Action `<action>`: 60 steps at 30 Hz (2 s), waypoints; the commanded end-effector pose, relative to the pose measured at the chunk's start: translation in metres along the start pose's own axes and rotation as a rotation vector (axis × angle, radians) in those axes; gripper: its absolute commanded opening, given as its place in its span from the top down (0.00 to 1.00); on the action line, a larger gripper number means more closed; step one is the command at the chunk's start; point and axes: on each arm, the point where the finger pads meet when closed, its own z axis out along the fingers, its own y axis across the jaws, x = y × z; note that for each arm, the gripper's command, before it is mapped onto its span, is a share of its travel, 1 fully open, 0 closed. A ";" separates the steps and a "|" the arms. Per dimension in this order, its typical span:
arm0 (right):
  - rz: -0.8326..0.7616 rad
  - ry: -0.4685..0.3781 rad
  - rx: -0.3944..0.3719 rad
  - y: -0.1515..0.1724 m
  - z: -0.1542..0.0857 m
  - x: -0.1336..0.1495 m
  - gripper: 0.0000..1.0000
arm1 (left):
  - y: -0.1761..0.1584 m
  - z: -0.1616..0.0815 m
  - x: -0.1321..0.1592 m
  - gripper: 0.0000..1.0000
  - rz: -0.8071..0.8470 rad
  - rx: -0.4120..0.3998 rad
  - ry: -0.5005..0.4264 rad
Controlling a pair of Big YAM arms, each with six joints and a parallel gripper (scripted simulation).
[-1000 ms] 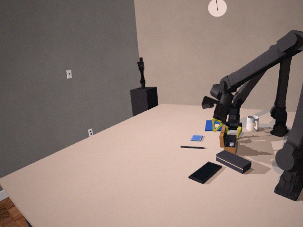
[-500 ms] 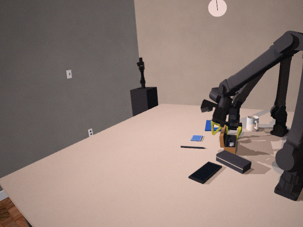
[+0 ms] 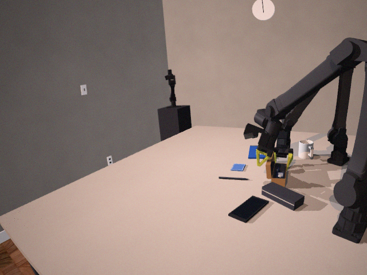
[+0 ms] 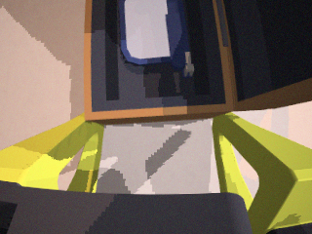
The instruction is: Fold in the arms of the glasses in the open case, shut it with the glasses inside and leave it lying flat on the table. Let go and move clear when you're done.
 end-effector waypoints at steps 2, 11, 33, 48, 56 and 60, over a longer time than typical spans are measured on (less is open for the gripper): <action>0.048 0.011 -0.004 -0.004 -0.002 0.006 0.43 | -0.010 -0.015 -0.001 1.00 -0.006 0.030 -0.033; 0.047 0.011 -0.003 -0.004 -0.002 0.006 0.43 | -0.008 -0.017 0.013 1.00 -0.003 0.026 -0.020; 0.048 0.011 -0.004 -0.004 -0.002 0.006 0.43 | -0.007 -0.004 0.052 1.00 0.017 0.000 0.019; 0.048 0.011 -0.004 -0.004 -0.002 0.006 0.43 | 0.001 -0.002 0.070 1.00 0.010 -0.022 0.027; 0.048 0.011 -0.004 -0.004 -0.002 0.006 0.43 | -0.003 -0.013 0.081 1.00 0.017 0.000 0.018; 0.048 0.011 -0.004 -0.004 -0.002 0.006 0.43 | -0.003 -0.019 0.084 1.00 0.014 0.011 0.011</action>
